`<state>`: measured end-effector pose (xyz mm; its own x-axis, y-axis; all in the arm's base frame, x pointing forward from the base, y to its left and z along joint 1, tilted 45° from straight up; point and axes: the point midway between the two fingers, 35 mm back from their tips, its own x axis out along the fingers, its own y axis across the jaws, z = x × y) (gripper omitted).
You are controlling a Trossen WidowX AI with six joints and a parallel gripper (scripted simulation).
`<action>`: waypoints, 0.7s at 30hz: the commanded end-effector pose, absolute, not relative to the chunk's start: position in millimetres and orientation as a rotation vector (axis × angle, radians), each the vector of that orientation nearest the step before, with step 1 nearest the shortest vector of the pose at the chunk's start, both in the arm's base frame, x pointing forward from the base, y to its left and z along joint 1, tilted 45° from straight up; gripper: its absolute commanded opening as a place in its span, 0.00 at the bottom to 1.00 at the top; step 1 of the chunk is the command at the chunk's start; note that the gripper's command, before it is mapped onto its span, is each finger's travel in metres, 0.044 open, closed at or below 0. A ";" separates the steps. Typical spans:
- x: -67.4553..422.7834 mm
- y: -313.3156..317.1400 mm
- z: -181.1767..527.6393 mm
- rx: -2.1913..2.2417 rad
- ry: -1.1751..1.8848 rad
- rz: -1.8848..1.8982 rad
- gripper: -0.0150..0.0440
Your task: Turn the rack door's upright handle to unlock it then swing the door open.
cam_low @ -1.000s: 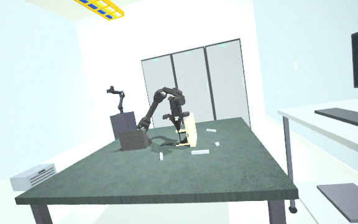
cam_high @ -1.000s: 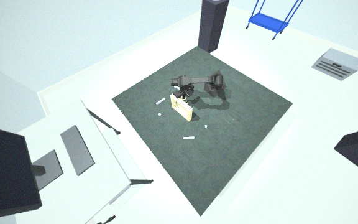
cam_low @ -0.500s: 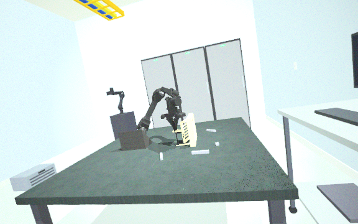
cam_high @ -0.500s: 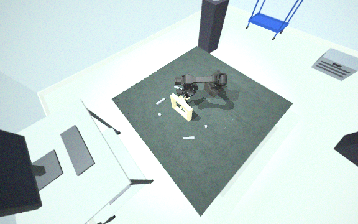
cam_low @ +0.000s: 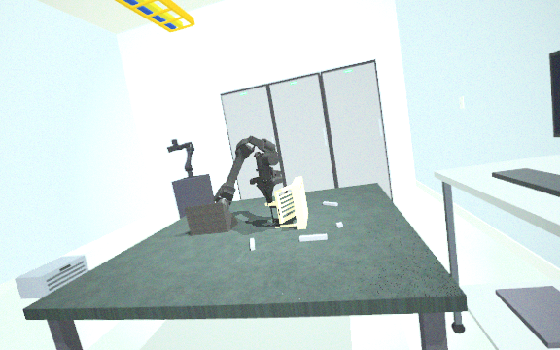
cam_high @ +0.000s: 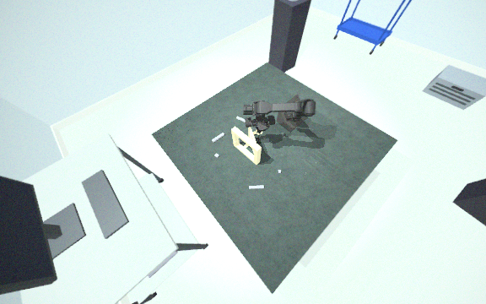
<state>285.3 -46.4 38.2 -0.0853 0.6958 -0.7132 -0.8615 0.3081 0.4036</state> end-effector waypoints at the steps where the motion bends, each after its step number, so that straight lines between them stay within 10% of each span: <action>1: 278.4 -41.8 43.8 -0.149 1.066 1.265 0.29; 21: 247.6 -12.6 75.4 0.112 1.265 1.068 0.29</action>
<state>250.7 -17.5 70.1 -0.0860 0.6960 -0.7129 -0.6292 0.5168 0.5805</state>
